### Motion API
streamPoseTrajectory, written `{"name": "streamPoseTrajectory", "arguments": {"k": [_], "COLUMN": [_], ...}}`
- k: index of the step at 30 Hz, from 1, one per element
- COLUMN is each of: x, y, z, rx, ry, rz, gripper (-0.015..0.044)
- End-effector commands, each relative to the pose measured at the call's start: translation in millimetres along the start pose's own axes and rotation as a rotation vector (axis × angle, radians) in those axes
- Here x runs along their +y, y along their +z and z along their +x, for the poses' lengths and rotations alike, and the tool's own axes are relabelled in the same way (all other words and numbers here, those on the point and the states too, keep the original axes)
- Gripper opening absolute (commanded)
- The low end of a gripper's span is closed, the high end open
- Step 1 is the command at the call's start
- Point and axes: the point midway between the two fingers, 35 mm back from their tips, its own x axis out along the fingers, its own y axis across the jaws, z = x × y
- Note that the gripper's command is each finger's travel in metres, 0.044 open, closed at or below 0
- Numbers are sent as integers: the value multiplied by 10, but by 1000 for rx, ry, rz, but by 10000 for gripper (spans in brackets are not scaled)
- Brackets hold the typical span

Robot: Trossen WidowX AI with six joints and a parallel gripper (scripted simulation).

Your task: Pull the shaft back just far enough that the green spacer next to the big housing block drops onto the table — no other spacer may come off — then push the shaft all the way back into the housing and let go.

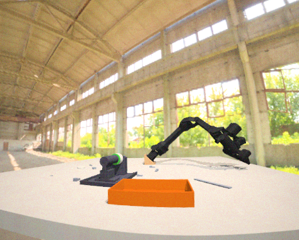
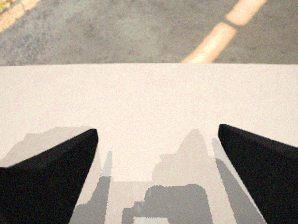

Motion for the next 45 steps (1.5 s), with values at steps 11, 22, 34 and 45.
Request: {"name": "streamPoseTrajectory", "arguments": {"k": [11,22,34,45], "x": [-1046,-1172,-600,249], "y": [-1140,-2079,-2995,-3707], "z": [-1535,-2974,-4315,-4951], "rx": [208,580,1129,1567], "ry": [-419,-648,-699,-543], "rz": [-566,-974,-1279,-1370], "gripper": [440,440,440,440]}}
